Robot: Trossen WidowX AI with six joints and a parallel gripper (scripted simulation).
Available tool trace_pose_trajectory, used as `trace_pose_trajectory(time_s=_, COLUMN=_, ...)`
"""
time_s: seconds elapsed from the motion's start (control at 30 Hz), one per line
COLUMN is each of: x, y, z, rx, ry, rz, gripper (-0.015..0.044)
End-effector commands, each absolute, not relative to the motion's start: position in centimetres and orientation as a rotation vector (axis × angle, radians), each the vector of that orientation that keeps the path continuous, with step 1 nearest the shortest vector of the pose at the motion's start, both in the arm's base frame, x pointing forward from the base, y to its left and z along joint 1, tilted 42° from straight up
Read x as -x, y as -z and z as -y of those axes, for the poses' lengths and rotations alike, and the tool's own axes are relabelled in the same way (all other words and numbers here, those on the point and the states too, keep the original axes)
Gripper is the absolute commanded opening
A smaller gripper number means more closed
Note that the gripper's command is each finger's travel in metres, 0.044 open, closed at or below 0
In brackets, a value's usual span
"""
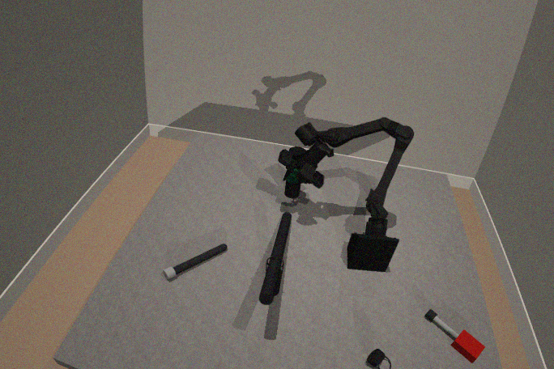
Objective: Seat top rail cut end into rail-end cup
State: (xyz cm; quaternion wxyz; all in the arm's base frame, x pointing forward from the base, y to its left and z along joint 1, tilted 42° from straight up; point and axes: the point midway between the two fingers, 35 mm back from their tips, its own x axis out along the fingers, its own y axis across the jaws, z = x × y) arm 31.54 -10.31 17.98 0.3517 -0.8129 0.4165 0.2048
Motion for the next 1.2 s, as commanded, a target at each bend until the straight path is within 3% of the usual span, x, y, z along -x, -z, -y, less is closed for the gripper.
trace_pose_trajectory(time_s=0.0, x=-31.44, y=-17.92, z=10.18, rx=2.104, ry=-0.535, rz=-1.075, gripper=0.0)
trace_pose_trajectory(time_s=0.73, x=-31.63, y=-18.07, z=10.24, rx=2.098, ry=-0.506, rz=-1.086, gripper=0.0)
trace_pose_trajectory(time_s=1.17, x=-31.64, y=-18.07, z=9.66, rx=2.095, ry=-0.51, rz=-1.085, gripper=0.0341)
